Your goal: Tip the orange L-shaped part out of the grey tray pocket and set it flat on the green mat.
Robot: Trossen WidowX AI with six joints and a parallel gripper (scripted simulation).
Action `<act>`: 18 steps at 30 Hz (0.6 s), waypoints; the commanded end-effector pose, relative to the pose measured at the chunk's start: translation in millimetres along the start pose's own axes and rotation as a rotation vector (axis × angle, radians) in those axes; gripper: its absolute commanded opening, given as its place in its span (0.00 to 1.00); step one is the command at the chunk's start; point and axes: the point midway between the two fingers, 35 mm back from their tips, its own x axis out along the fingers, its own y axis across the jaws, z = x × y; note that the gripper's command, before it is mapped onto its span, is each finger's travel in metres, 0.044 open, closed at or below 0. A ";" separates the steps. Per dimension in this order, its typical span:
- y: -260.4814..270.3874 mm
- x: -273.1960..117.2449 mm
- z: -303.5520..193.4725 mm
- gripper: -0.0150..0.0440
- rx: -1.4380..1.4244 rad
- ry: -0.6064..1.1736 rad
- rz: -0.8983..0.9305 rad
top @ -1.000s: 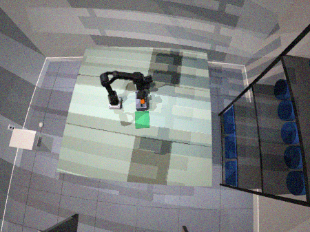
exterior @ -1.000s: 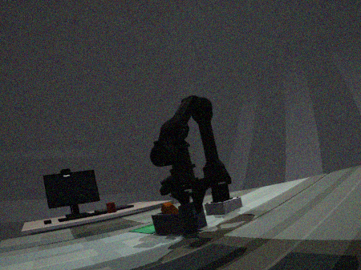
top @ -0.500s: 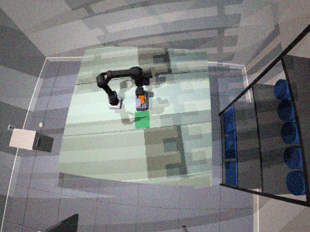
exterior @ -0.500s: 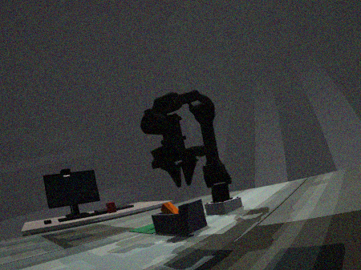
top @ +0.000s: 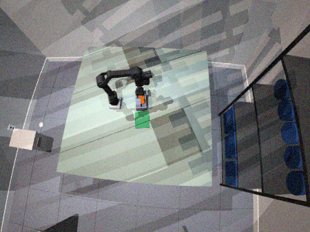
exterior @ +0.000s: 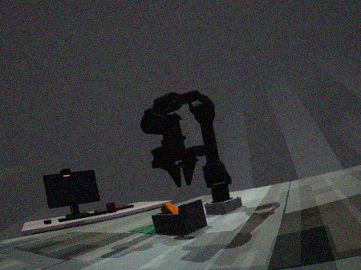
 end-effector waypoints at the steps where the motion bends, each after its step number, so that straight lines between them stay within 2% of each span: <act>1: 0.1 0.1 0.5 0.56 0.001 -0.001 0.000; 6: 0.1 0.1 0.5 0.56 0.001 -0.001 0.000; 9: -5.4 -0.3 1.9 0.69 0.113 -0.001 -0.001; 10: -9.0 -0.5 2.7 0.73 0.187 -0.001 -0.002; 18: -52.6 -2.8 8.8 0.73 1.063 -0.001 -0.010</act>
